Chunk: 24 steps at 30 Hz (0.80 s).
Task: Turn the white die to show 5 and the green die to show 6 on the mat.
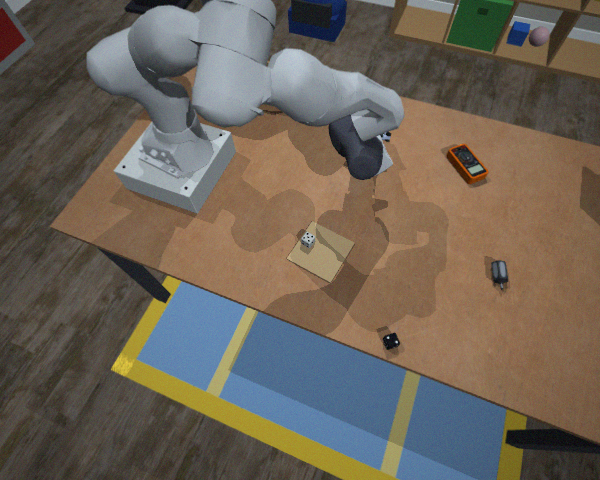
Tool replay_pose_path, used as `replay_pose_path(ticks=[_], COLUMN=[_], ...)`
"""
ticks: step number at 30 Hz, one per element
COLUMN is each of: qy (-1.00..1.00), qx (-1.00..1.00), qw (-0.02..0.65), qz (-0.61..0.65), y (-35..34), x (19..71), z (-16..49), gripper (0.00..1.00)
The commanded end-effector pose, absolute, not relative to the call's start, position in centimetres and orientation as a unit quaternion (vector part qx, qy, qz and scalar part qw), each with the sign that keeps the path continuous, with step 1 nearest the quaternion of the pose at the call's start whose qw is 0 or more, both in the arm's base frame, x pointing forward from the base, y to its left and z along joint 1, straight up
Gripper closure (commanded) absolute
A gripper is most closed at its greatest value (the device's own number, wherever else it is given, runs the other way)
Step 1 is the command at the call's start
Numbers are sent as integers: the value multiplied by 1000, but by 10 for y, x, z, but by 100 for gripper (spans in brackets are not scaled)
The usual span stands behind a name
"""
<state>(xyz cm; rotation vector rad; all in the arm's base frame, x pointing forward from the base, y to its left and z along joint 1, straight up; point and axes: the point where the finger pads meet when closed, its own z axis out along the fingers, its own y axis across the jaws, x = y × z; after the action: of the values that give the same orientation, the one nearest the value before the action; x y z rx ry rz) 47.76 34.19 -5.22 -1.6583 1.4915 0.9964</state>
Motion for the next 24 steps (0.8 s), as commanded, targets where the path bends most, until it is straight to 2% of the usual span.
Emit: replay_pose_path(ticks=[1, 24], qy=[572, 572], qx=[-641, -641], qw=[343, 343], qz=[380, 380], y=[341, 341], x=[479, 479], z=[-56, -58], gripper=[76, 76])
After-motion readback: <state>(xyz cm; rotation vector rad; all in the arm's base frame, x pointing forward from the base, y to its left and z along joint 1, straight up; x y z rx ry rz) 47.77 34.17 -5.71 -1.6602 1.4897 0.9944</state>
